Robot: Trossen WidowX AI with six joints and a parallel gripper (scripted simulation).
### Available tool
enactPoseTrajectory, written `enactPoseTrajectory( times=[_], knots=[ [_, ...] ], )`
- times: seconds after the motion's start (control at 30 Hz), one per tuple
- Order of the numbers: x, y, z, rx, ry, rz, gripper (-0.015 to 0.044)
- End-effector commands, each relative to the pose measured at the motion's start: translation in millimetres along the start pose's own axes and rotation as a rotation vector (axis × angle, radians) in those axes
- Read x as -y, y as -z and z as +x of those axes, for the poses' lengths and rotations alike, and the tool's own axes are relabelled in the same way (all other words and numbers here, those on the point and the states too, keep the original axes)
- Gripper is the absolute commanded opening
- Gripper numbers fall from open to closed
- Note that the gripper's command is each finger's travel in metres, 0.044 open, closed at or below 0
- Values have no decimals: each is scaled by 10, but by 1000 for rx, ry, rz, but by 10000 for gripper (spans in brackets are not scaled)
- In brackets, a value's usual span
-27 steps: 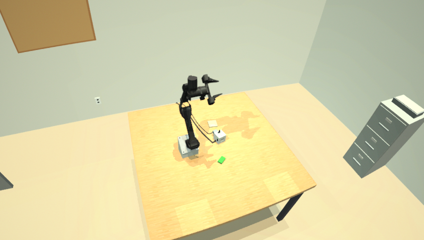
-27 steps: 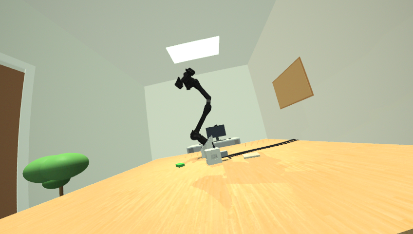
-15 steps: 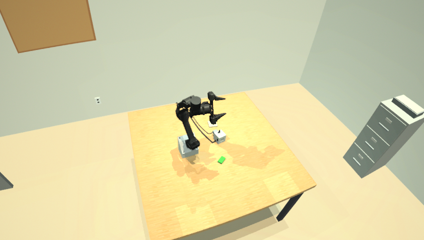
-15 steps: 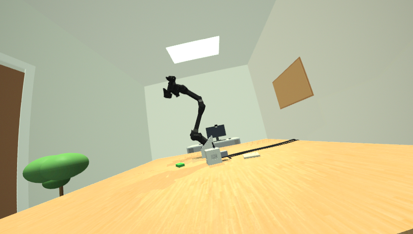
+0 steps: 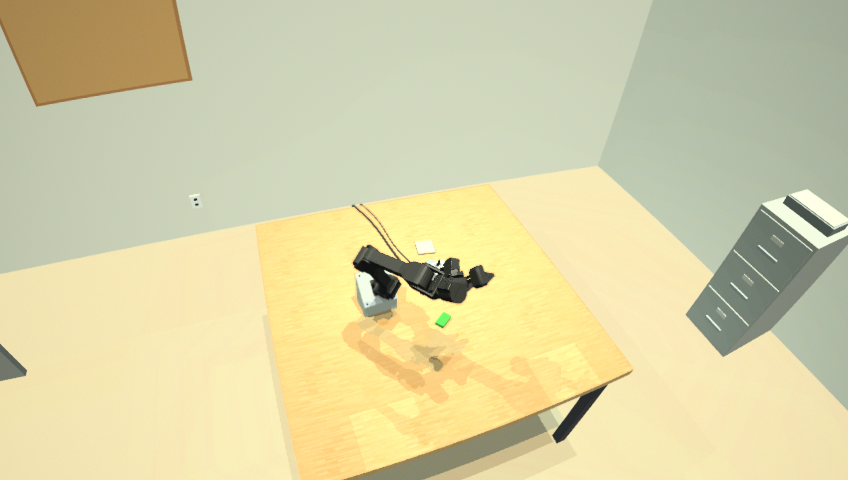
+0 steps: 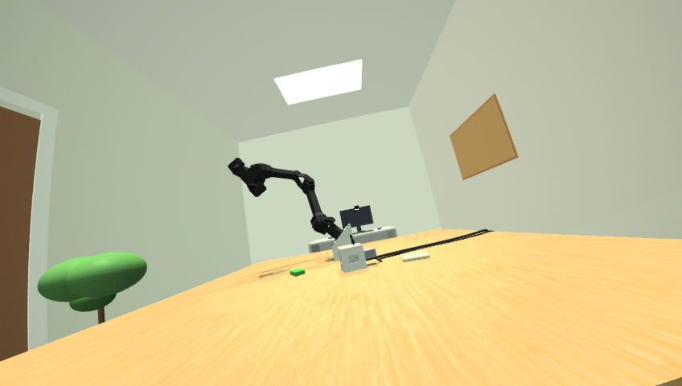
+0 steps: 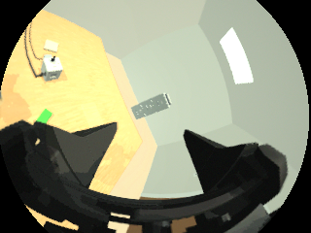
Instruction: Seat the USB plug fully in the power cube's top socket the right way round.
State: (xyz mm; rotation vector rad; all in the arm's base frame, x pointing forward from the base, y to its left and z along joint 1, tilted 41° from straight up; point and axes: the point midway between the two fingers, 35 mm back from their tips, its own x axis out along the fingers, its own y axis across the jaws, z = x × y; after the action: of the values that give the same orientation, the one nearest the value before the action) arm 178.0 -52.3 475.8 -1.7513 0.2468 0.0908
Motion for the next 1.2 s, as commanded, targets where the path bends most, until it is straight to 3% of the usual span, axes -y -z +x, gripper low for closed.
enactPoseTrajectory(
  times=[0.0,0.3,0.5,0.77,0.97,1.17],
  knots=[
    [-333,111,470,50,-157,147,440],
    [-1392,-342,1627,134,-652,354,440],
    [-2228,-927,2020,48,-997,323,440],
    [-3322,-1742,2025,-163,-1318,-103,440],
    [-3844,-2140,1860,-301,-1328,-499,440],
    [-3859,-2145,1837,-305,-1326,-511,440]
  ],
)
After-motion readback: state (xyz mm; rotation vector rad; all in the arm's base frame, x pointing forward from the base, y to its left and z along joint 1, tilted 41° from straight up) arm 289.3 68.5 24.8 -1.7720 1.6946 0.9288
